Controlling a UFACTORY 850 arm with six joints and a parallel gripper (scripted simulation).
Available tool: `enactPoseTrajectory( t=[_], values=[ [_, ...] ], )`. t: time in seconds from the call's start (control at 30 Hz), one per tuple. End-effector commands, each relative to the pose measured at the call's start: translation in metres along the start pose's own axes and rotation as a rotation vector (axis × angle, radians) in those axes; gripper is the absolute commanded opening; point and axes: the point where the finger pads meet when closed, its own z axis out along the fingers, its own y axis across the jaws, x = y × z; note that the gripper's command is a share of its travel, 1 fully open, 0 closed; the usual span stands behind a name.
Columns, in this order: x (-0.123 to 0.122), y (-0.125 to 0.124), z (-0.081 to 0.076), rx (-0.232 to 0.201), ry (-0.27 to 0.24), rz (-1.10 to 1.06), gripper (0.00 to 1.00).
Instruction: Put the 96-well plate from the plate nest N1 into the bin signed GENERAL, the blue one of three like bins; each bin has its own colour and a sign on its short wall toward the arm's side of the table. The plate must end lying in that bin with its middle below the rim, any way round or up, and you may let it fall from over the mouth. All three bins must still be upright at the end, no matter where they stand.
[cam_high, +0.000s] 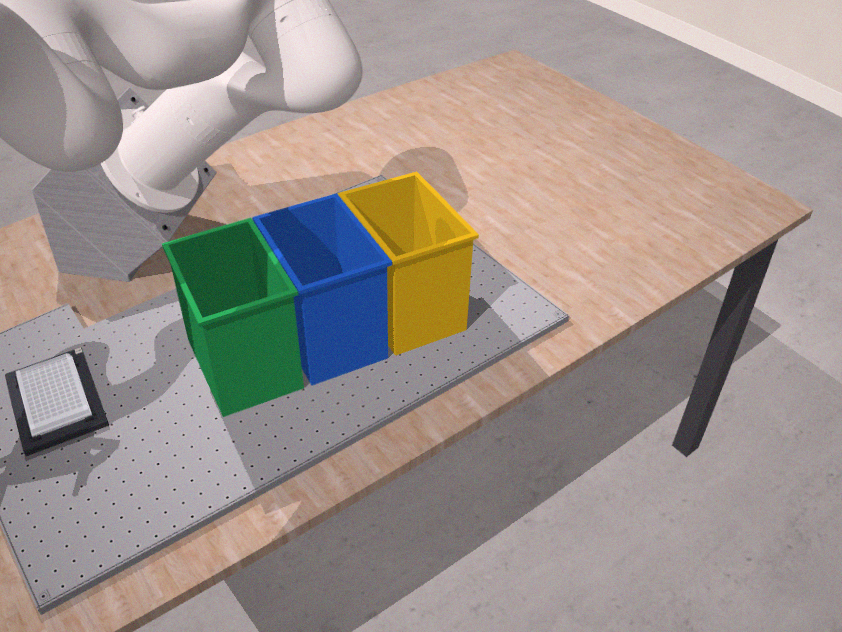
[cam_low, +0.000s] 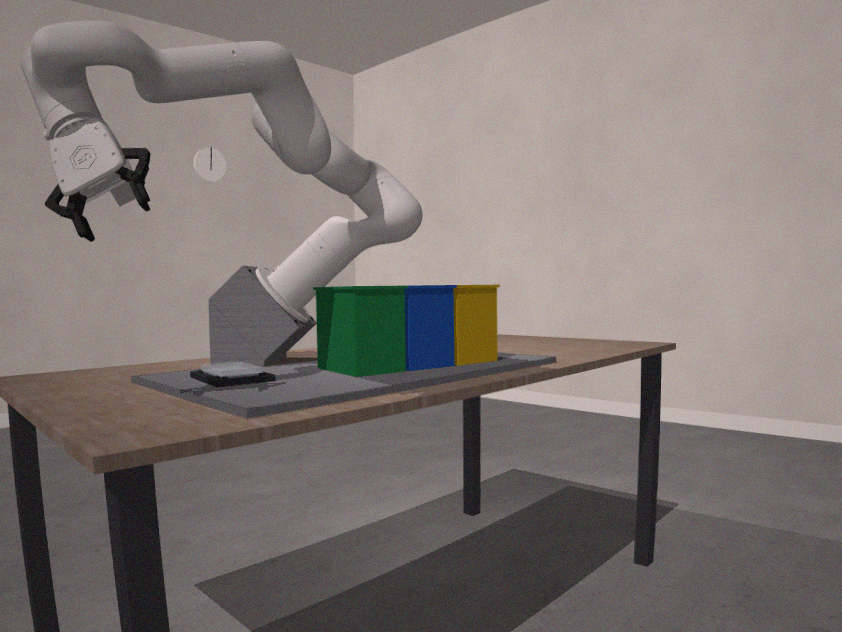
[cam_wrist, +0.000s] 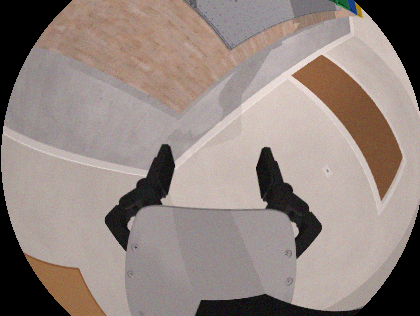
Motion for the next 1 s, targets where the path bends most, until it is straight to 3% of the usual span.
enactPoseTrajectory(
  t=[0.0,0.53,0.97],
  values=[
    [-0.001,0.001,-0.001,0.001,-0.001,-0.002,1.0],
    [-0.001,0.001,-0.001,0.001,-0.001,-0.002,1.0],
    [0.014,-0.003,-0.01,0.071,0.005,-0.429,1.0]
  ],
)
